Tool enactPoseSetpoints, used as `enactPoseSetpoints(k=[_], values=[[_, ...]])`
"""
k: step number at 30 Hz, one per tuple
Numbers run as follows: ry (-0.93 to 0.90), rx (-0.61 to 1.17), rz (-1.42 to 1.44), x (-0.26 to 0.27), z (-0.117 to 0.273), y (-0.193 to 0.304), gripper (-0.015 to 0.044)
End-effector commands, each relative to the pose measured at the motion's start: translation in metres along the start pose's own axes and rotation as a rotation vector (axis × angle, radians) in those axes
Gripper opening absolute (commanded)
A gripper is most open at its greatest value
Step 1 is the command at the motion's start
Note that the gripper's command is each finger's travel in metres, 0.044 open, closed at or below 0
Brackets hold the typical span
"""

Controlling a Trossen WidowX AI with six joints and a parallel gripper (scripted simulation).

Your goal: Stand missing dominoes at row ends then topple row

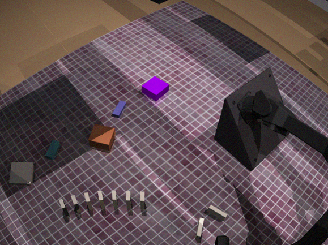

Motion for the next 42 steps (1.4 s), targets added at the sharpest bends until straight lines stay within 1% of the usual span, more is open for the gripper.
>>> enactPoseSetpoints(k=[1,10,11,14,18,23,25,28,31,37,40,42], values=[[-0.003,-0.005,-0.008,0.000,0.000,0.000,0.0186],[-0.003,-0.005,-0.008,0.000,0.000,0.000,0.0422],[-0.003,-0.005,-0.008,0.000,0.000,0.000,0.0440],[-0.003,-0.005,-0.007,0.001,0.000,-0.003,0.0440],[-0.001,-0.002,0.000,0.006,0.005,-0.046,0.0440],[0.003,0.004,0.005,0.007,0.004,-0.050,0.0440],[0.039,0.045,0.038,0.009,-0.004,-0.055,0.0440],[0.133,0.178,0.125,0.013,-0.028,-0.071,0.0440],[0.195,0.310,0.171,0.015,-0.043,-0.083,0.0440],[0.319,0.822,0.215,0.016,-0.076,-0.115,0.0440],[0.313,1.087,0.165,0.018,-0.086,-0.136,0.0440],[0.277,1.257,0.103,0.020,-0.092,-0.154,0.0440]])
Point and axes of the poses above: the point midway between the two fingers, 35 mm back from their tips, its own z axis back along the fingers, its own x axis across the jaws, y = z × x, the point moved 9 cm from there along z, back along the fingers, and after that the axes turned 8 degrees about -z, right-handed, at the moved point
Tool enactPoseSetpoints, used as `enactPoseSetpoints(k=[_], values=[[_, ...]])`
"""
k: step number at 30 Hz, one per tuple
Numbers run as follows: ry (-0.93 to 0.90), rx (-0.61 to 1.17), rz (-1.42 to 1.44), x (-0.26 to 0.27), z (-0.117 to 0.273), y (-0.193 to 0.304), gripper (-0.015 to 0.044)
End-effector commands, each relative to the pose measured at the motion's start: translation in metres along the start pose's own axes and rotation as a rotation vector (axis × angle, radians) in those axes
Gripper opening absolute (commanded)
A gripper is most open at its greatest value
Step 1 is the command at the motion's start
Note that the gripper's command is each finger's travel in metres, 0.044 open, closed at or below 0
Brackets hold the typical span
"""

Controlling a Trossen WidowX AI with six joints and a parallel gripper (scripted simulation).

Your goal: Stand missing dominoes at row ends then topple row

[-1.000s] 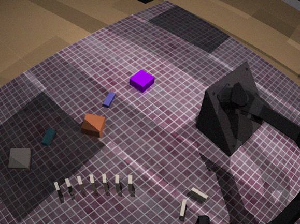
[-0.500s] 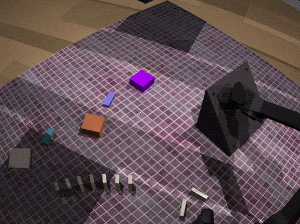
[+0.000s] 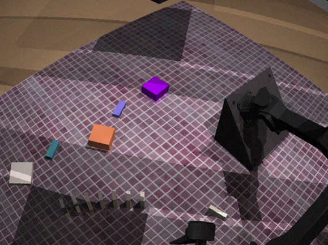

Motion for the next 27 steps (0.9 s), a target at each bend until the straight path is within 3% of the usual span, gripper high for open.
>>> enactPoseSetpoints(k=[1,4,21,27], values=[[-0.142,0.622,0.000,-0.007,0.021,-0.060,0.0440],[-0.211,0.734,-0.020,-0.009,0.028,-0.074,0.0440],[-0.211,0.734,-0.020,-0.009,0.027,-0.073,0.0440],[-0.212,0.735,-0.020,0.002,-0.009,-0.040,0.0440]])
Point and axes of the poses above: the point midway between the two fingers, 35 mm back from their tips, its own z axis back along the fingers, its own x axis across the jaws, y = z × x, the point moved 9 cm from there along z, back along the fingers, and after that the axes turned 8 degrees about -z, right-handed, at the moved point
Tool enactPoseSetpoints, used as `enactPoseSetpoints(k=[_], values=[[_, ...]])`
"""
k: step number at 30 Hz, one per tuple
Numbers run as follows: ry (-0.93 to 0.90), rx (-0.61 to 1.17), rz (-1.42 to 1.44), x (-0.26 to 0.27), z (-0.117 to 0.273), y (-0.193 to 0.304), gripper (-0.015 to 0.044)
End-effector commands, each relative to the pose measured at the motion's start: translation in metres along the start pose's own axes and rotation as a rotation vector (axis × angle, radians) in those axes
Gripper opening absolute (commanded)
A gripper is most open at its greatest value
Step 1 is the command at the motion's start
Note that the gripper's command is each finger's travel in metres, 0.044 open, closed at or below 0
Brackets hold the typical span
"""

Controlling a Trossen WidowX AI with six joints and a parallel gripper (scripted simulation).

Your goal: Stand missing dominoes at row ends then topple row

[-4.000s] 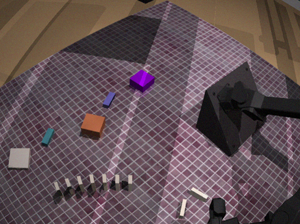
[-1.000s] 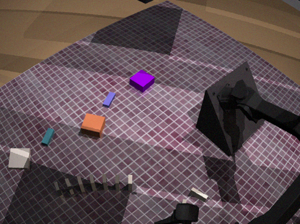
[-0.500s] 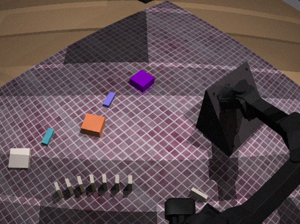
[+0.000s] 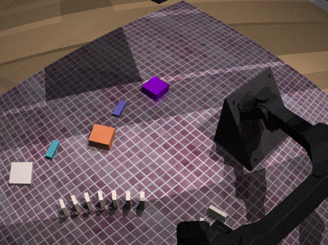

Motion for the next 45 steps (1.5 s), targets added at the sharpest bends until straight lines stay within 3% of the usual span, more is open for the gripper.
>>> enactPoseSetpoints(k=[1,18,31,41,45], values=[[0.009,0.018,-0.005,-0.002,-0.039,0.004,0.0440],[0.008,0.020,-0.005,-0.002,-0.060,0.005,0.0440],[0.008,0.020,-0.005,-0.002,-0.060,0.005,0.0107],[0.008,0.019,-0.005,-0.002,-0.058,0.004,0.0107],[0.014,0.015,-0.003,0.003,-0.009,-0.001,0.0107]])
Point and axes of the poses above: the point midway between the two fingers, 35 mm back from their tips, its own z axis back along the fingers, its own x axis across the jaws, y = z × x, the point moved 9 cm from there along z, back along the fingers, and after that the axes turned 8 degrees about -z, right-handed, at the moved point
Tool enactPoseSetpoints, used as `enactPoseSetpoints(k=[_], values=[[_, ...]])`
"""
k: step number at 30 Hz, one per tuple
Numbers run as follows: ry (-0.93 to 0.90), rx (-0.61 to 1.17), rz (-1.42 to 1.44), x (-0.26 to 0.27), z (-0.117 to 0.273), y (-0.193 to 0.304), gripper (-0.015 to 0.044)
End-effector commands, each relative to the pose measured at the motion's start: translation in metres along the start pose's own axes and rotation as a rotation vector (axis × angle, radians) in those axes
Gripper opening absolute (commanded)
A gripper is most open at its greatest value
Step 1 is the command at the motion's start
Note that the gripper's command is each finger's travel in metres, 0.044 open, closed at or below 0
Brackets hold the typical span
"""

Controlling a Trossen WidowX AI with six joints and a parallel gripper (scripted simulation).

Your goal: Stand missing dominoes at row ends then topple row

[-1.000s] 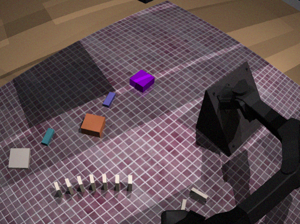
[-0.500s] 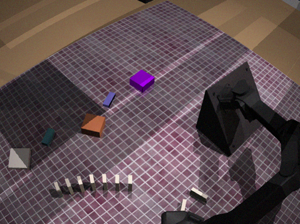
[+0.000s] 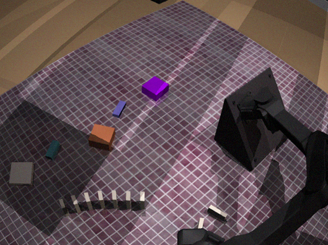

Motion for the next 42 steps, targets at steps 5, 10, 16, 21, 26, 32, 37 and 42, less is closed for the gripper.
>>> enactPoseSetpoints(k=[5,10,16,21,26,32,37,42], values=[[-0.018,-0.014,0.009,-0.001,0.105,-0.002,0.0107],[-0.020,-0.012,0.009,-0.003,0.123,0.001,0.0107],[-0.020,-0.013,0.009,-0.005,0.124,-0.001,0.0107],[-0.008,-0.032,0.005,-0.060,0.127,-0.048,0.0107],[-0.003,-0.035,0.003,-0.126,0.127,-0.082,0.0107],[-0.010,-0.021,0.004,-0.202,0.122,-0.098,0.0107],[-0.011,-0.021,0.004,-0.204,0.121,-0.098,0.0107],[-0.008,-0.024,0.004,-0.202,0.100,-0.102,0.0107]])
Point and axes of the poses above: the point midway between the two fingers, 35 mm back from their tips, its own z axis back along the fingers, its own x axis across the jaws, y = z × x, the point moved 9 cm from there along z, back along the fingers, and after that the axes turned 8 degrees about -z, right-handed, at the moved point
